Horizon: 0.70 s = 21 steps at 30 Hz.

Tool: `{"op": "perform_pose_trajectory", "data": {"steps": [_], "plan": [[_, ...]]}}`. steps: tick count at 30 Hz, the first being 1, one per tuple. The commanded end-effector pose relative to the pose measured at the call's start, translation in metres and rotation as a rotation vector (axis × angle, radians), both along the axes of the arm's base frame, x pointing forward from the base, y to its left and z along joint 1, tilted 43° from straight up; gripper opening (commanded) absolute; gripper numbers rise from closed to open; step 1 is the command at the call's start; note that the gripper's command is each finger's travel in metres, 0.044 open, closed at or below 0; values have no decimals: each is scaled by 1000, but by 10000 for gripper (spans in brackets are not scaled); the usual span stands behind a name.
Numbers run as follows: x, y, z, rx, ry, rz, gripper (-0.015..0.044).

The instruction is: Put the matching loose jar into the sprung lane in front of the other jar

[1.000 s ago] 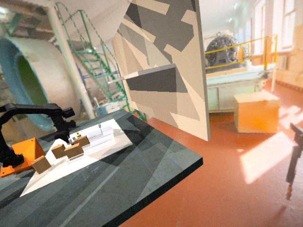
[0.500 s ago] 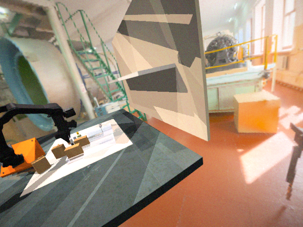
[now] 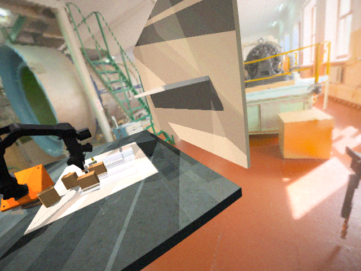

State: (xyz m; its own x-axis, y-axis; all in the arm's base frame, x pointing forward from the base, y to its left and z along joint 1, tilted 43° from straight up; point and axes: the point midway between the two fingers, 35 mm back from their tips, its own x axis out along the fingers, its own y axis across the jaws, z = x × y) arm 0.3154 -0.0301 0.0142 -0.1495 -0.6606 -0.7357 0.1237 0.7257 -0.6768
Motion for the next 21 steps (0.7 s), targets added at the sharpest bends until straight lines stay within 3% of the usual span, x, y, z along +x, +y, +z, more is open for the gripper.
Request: {"op": "perform_pose_trajectory", "data": {"steps": [1,21], "plan": [[7,-2,0,-7,-15,5,0],[15,-3,-1,-8,-15,5,0]]}}
